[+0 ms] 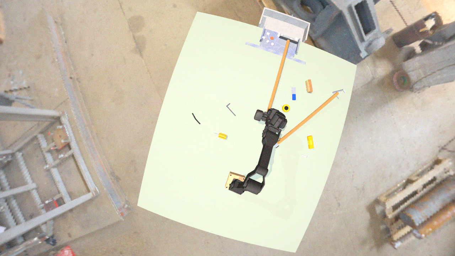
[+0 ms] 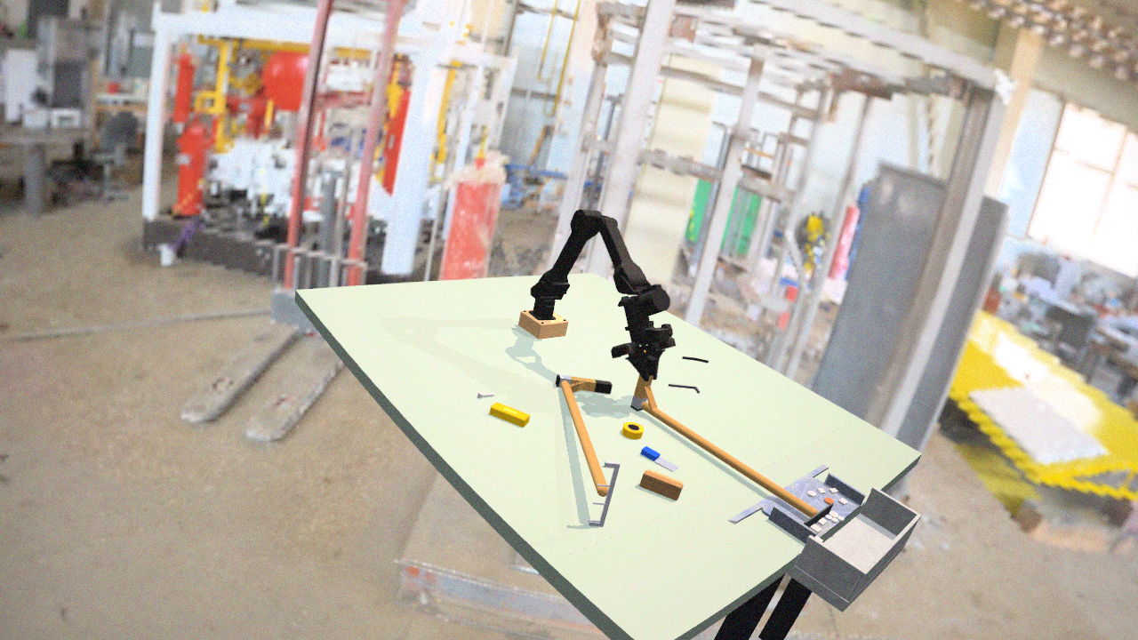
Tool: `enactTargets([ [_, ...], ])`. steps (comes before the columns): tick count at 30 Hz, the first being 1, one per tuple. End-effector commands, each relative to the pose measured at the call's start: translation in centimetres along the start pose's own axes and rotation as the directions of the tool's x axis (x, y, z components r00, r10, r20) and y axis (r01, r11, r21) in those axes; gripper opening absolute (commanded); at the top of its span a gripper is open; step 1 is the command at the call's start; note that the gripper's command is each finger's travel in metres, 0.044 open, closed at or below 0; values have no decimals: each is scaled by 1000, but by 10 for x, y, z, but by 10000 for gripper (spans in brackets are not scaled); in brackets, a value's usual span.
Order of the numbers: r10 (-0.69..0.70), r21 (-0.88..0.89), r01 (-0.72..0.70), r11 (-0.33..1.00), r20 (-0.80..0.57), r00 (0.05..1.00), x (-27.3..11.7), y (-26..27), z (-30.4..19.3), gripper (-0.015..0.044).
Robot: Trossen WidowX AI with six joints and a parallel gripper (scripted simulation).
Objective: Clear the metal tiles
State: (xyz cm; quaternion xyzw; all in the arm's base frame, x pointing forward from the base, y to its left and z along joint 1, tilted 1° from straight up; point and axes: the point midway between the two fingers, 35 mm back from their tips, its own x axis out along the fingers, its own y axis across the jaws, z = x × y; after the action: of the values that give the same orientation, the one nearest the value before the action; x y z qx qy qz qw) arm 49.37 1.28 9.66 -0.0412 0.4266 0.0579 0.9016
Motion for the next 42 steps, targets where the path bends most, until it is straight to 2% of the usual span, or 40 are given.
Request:
enactTargets([
  [1, -7, 2, 7, 1000, 19, 1000, 0, -1, 11, 0],
  [21, -7, 2, 7, 1000, 22, 1000, 19, -1, 33, 0],
  [42, -2, 0, 2, 1000, 12, 1000, 16, 0, 25, 0],
])
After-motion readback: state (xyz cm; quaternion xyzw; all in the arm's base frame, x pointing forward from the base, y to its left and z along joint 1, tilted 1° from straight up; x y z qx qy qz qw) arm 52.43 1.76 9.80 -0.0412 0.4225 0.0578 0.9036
